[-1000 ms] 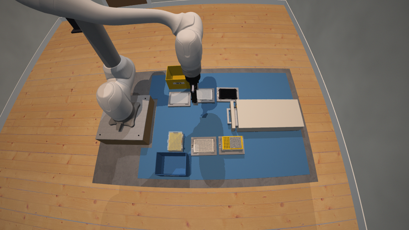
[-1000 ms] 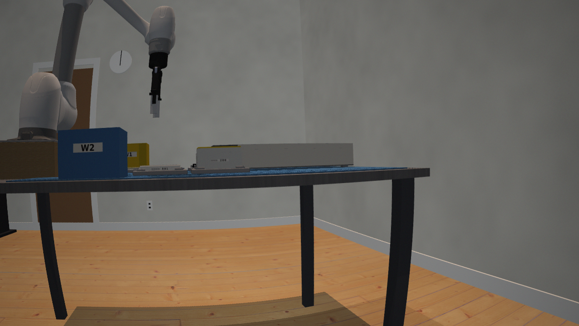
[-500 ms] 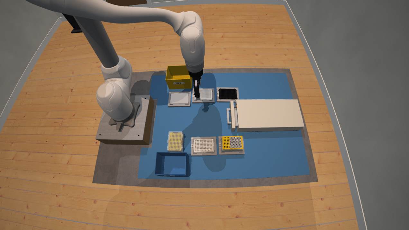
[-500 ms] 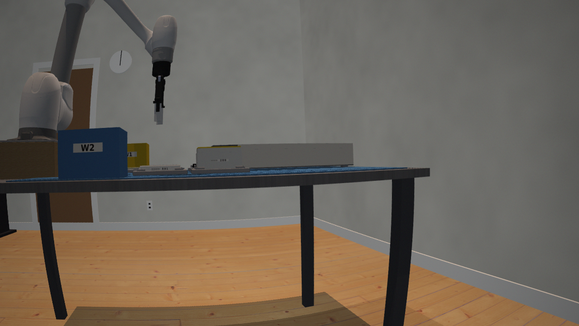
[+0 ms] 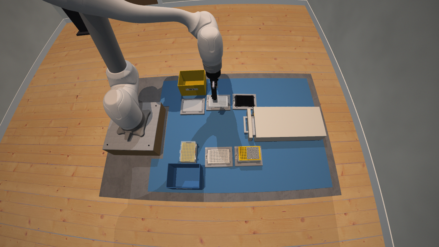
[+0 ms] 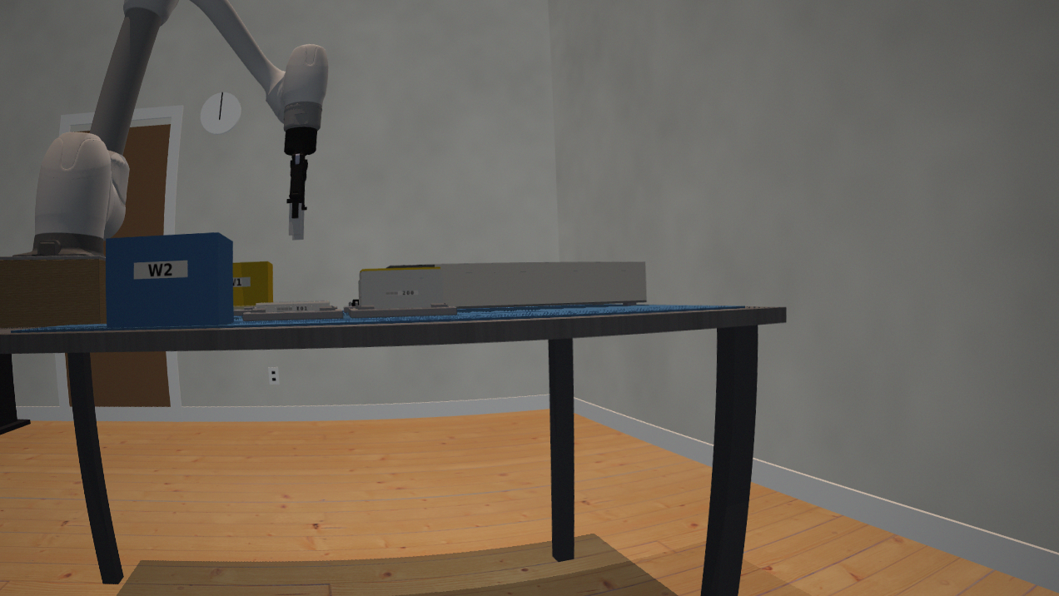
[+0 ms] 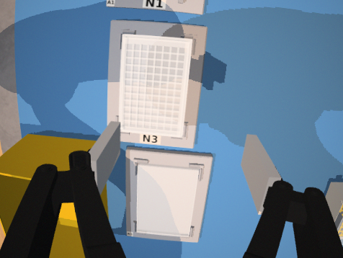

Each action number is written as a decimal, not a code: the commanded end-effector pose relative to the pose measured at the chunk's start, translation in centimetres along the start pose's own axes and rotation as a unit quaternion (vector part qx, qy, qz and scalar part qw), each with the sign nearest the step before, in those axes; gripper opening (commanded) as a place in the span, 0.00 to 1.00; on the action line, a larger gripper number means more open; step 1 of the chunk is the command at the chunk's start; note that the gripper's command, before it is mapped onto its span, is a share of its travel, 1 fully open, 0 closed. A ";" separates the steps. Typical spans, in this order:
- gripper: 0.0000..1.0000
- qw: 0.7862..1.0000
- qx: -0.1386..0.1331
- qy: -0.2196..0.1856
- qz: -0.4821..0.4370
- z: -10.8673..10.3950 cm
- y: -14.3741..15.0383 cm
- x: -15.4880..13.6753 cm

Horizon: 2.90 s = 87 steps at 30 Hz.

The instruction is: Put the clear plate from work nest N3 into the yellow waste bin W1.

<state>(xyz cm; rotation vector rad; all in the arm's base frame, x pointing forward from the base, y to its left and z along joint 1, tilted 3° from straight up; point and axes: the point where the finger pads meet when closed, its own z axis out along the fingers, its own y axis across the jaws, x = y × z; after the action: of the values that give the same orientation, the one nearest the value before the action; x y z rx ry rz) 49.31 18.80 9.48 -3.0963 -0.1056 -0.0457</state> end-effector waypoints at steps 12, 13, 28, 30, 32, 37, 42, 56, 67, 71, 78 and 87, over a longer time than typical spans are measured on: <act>0.70 1.000 0.000 0.000 0.000 1.9 -3.9 1.0; 0.70 1.000 0.000 0.000 0.000 1.9 -3.9 1.0; 0.70 1.000 0.000 0.000 0.000 3.1 -3.9 1.0; 0.70 1.000 0.000 0.000 0.000 3.1 -3.9 1.0; 0.70 1.000 0.000 0.000 0.000 3.3 -3.9 1.0; 0.70 1.000 0.000 0.000 0.000 4.0 -3.9 1.0; 0.70 1.000 0.000 0.000 0.000 4.7 -3.9 1.0; 0.70 1.000 0.000 0.000 0.000 6.3 -3.9 1.0; 0.70 1.000 0.000 0.000 0.000 7.5 -3.9 1.0; 0.70 1.000 0.000 0.000 0.000 8.0 -3.9 1.0; 0.70 1.000 0.000 0.000 0.000 8.9 -3.9 1.0; 0.70 1.000 0.000 0.000 0.000 9.9 -3.9 1.0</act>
<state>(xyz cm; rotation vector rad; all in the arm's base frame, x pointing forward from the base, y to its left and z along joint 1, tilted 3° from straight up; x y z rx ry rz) 50.30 23.17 0.11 -3.0966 -0.1051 -0.0457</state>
